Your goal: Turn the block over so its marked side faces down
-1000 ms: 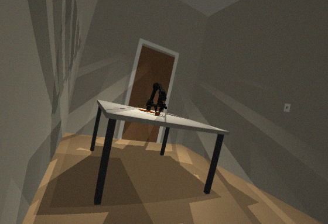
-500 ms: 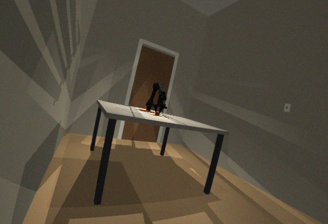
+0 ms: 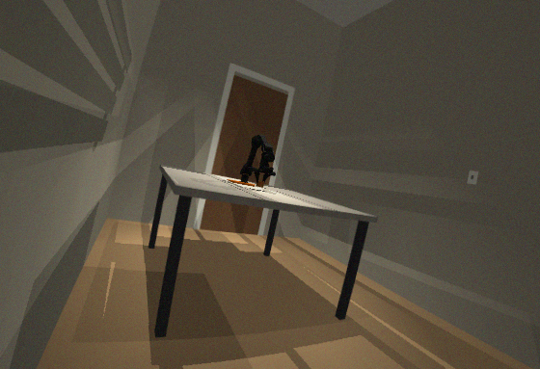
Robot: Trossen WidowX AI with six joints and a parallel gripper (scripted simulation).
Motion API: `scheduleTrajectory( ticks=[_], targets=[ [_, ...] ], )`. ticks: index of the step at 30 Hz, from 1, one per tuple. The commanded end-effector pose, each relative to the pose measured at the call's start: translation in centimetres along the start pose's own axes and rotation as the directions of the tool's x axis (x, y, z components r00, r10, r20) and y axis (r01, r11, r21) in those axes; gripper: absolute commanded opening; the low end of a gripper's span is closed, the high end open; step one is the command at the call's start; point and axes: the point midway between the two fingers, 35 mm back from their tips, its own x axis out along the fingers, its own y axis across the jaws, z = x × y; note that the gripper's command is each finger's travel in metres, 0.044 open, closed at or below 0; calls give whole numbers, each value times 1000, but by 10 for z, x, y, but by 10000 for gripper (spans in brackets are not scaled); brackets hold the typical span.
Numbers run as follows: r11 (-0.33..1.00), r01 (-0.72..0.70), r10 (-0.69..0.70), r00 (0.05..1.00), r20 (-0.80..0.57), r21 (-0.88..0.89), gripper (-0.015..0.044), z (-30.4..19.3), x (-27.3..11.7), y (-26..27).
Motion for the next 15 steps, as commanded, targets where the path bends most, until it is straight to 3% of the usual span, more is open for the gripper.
scheduleTrajectory(
  ticks=[1, 15],
  targets=[
    [1000, -2, 2, 998, 58, 3, 0, 1, -1, 0],
    [1000, -3, 2, 965, 262, 3, 0, 1, 3, 0]
  ],
)
